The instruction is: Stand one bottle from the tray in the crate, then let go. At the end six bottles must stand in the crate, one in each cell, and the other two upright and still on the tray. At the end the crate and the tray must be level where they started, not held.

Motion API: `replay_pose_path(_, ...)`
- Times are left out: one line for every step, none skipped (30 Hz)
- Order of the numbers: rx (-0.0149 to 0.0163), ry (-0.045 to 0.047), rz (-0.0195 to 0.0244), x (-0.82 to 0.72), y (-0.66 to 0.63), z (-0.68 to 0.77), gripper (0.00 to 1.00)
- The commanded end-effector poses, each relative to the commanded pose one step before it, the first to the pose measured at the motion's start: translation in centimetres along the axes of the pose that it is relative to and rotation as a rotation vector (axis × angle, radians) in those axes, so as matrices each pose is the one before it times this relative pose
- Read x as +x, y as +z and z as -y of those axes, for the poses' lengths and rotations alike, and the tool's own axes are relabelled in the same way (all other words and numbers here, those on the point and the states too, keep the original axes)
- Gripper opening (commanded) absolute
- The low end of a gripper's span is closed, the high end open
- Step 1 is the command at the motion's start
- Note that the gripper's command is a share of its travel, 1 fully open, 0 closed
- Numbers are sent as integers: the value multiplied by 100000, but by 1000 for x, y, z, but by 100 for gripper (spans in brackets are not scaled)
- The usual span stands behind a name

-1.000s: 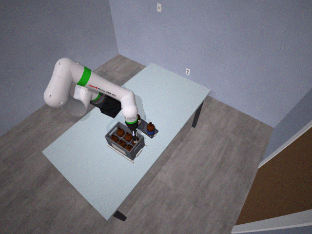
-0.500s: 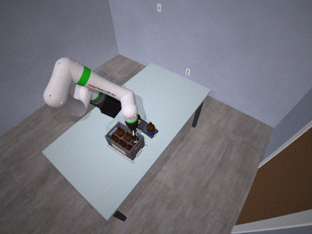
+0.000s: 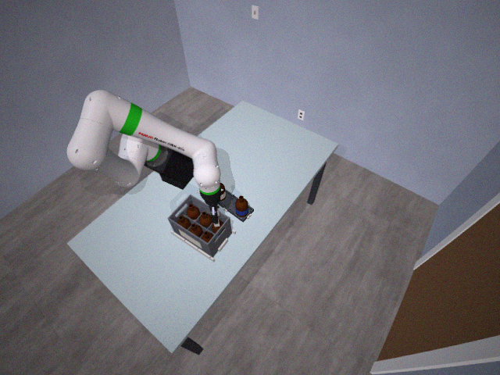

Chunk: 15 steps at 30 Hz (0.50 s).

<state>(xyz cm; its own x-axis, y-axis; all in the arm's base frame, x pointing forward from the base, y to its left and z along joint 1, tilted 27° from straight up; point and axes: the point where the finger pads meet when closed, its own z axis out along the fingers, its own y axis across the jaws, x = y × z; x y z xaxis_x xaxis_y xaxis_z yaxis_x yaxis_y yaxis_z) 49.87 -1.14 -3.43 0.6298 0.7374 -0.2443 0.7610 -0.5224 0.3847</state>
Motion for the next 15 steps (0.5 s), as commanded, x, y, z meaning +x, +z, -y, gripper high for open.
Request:
replay_pose_path(-14, -3, -17, 15, -677, -9, 38)
replay_pose_path(0, 0, 0, 0, 0, 0, 38)
replay_pose_path(0, 0, 0, 0, 0, 0, 38)
replay_pose_path(1, 0, 0, 0, -261, 0, 38)
replay_pose_path(-1, 0, 0, 0, -264, 0, 38)
replay_pose_path(1, -1, 0, 0, -266, 1, 38)
replay_pose_path(-2, 1, 0, 0, -267, -1, 38)
replay_pose_path(2, -1, -1, 0, -266, 1, 38)
replay_pose_path(-2, 1, 1, 0, -265, -1, 38)
replay_pose_path(2, -1, 0, 0, -262, 1, 38)
replay_pose_path(-2, 1, 0, 0, -258, -1, 38)
replay_pose_path(2, -1, 0, 0, -253, 1, 38)
replay_pose_path(-1, 1, 0, 0, -247, -1, 38)
replay_pose_path(2, -1, 0, 0, -240, 1, 38)
replay_pose_path(-2, 1, 0, 0, -232, -1, 38)
